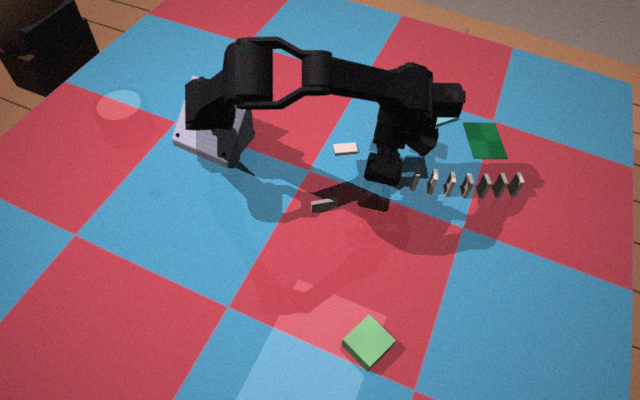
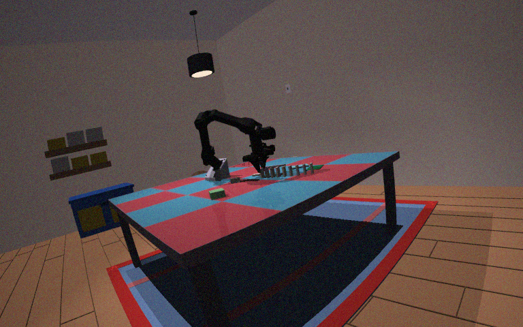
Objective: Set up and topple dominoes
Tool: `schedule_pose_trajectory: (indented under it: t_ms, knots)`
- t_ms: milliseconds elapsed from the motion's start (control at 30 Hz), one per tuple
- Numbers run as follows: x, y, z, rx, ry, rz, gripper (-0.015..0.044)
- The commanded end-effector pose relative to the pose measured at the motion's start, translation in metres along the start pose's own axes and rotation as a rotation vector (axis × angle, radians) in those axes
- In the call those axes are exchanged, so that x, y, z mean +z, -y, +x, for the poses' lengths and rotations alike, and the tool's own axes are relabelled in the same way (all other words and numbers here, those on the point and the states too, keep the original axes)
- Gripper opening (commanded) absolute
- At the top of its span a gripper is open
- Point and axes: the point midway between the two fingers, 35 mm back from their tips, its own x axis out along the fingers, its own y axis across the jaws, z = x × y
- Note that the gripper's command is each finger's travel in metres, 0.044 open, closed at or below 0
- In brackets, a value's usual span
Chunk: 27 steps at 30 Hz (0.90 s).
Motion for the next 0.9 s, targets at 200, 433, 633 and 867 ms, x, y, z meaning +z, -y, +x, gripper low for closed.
schedule_pose_trajectory:
  t_ms: [200,433,633,867]
  knots:
    - [0.0,0.001,0.001,-0.006,0.002,-0.005,0.0396]
    - [0.004,-0.001,-0.019,-0.002,0.003,-0.005,0.044]
    - [0.004,-0.002,-0.111,0.006,0.001,-0.003,0.044]
    - [0.0,-0.001,-0.132,0.005,-0.001,-0.002,0.044]
